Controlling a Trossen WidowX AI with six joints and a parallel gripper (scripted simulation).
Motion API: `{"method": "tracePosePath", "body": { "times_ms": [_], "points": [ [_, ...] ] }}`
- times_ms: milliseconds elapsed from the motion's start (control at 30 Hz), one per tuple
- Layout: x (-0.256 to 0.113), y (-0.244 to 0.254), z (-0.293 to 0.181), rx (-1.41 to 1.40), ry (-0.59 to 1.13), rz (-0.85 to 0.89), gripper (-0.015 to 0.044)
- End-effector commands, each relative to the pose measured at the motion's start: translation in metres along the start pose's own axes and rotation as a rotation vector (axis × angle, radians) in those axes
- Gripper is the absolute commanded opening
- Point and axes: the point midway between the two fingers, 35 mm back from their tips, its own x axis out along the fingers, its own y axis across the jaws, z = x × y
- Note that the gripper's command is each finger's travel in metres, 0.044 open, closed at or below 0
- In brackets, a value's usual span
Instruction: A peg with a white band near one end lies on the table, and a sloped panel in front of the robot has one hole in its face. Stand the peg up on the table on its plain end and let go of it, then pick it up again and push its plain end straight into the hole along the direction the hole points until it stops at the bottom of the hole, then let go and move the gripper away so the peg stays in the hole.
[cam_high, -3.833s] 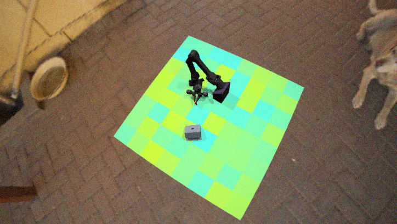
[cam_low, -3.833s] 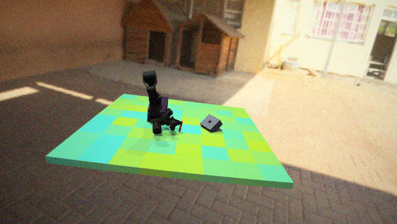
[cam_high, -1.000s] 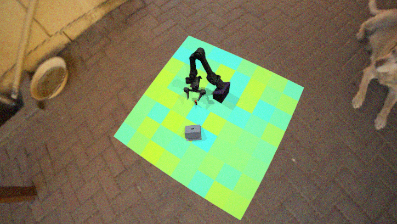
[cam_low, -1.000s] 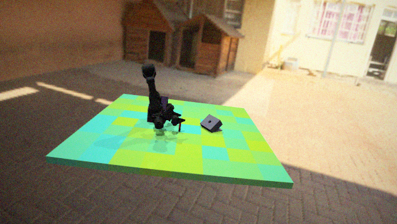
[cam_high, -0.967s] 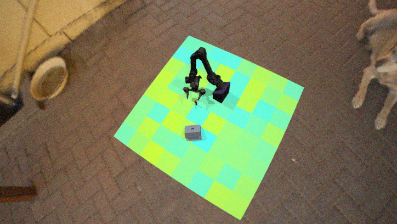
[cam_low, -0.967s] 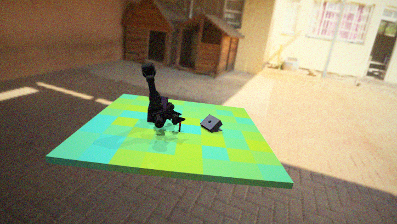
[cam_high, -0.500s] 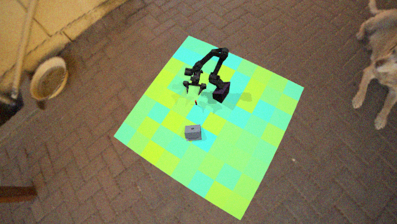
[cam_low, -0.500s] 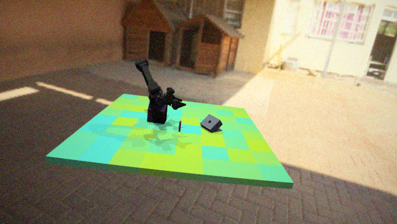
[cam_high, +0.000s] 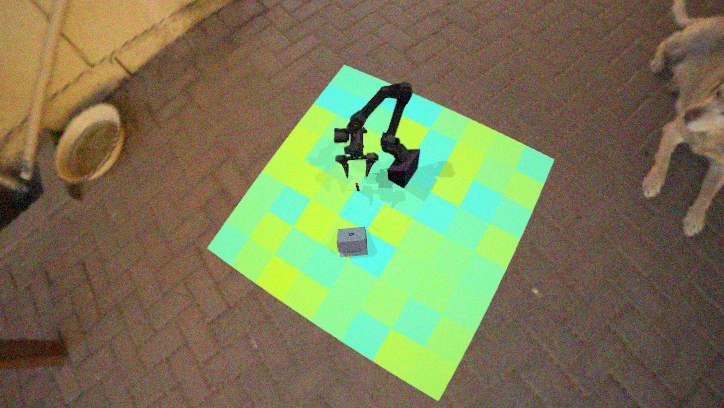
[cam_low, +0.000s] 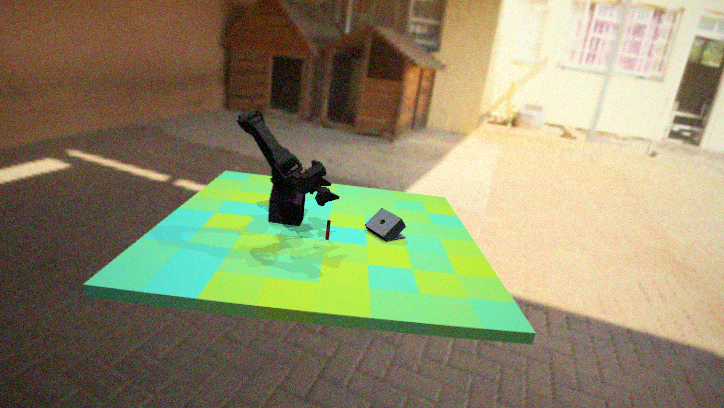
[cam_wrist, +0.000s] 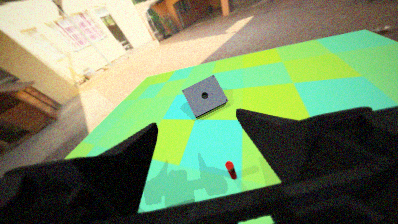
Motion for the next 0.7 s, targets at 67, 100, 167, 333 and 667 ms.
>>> {"method": "tracePosePath", "body": {
  "times_ms": [67, 100, 167, 333, 667],
  "points": [
    [0.008, 0.004, -0.013, 0.1, 0.143, 0.068, 0.044],
    [0.01, 0.004, -0.015, 0.115, 0.17, 0.078, 0.044],
    [0.012, 0.006, -0.02, 0.143, 0.227, 0.097, 0.044],
    [0.017, 0.009, -0.032, 0.199, 0.38, 0.134, 0.044],
    [0.021, 0.011, -0.052, 0.236, 0.695, 0.141, 0.044]
  ]
}}
